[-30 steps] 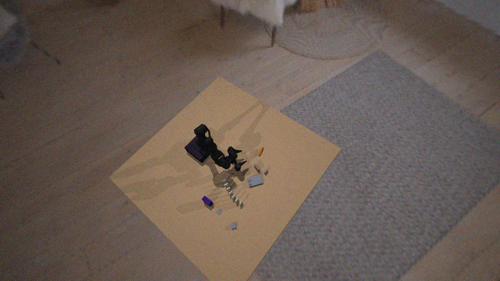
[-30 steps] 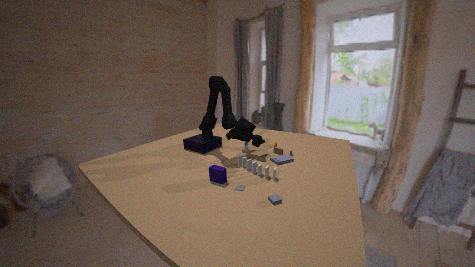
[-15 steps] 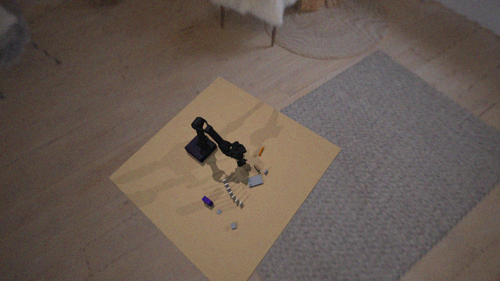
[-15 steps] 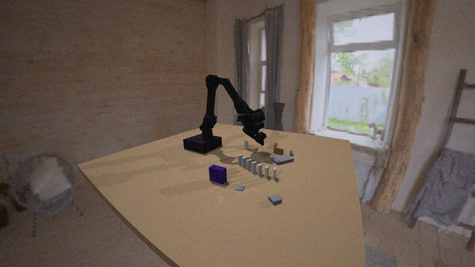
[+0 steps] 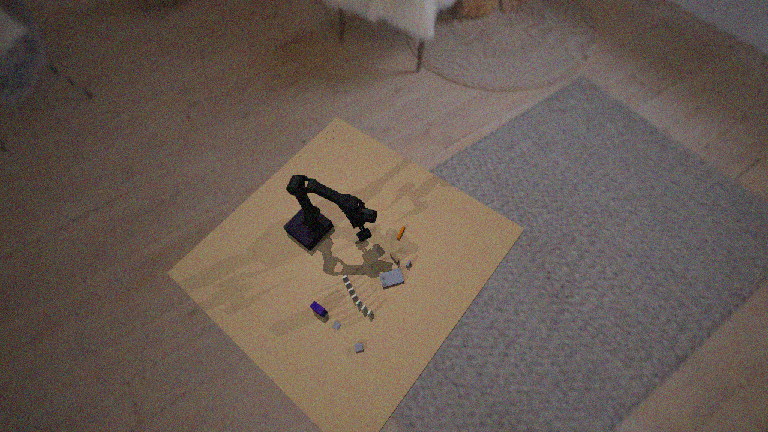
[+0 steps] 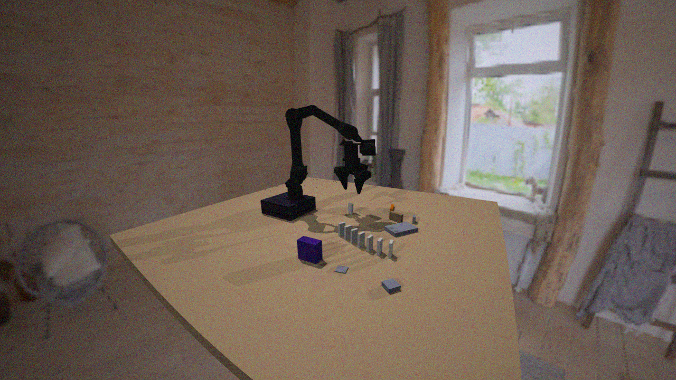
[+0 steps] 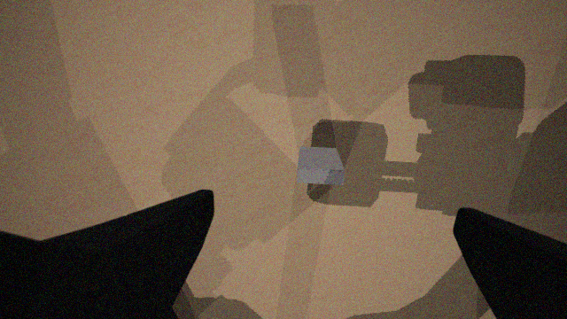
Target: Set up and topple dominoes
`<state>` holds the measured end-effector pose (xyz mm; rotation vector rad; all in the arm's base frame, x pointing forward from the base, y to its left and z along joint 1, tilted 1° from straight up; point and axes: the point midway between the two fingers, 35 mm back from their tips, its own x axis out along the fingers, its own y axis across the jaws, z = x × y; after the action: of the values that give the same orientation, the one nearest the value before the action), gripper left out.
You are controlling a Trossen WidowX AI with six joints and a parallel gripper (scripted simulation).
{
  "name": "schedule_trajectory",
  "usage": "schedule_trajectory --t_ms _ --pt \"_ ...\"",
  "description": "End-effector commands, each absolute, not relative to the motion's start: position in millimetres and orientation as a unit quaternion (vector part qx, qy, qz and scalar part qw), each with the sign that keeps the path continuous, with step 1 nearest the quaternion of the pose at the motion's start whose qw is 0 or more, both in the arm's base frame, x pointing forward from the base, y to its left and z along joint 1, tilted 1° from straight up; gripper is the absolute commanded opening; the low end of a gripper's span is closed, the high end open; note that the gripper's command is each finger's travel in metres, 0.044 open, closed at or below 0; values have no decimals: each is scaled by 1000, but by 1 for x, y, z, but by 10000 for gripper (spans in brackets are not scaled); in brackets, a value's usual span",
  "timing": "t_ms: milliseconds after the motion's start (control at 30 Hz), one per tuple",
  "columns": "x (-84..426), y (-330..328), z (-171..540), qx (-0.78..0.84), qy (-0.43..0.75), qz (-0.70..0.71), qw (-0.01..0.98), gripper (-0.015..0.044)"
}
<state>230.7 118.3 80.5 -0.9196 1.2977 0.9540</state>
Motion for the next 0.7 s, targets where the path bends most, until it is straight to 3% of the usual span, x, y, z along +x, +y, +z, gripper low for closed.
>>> schedule_trajectory --t_ms 0,333,667 --pt "227 115 83 -408 566 408 588 440" --pt "229 116 19 -407 566 409 588 440" --pt "229 116 8 -407 566 409 588 440"
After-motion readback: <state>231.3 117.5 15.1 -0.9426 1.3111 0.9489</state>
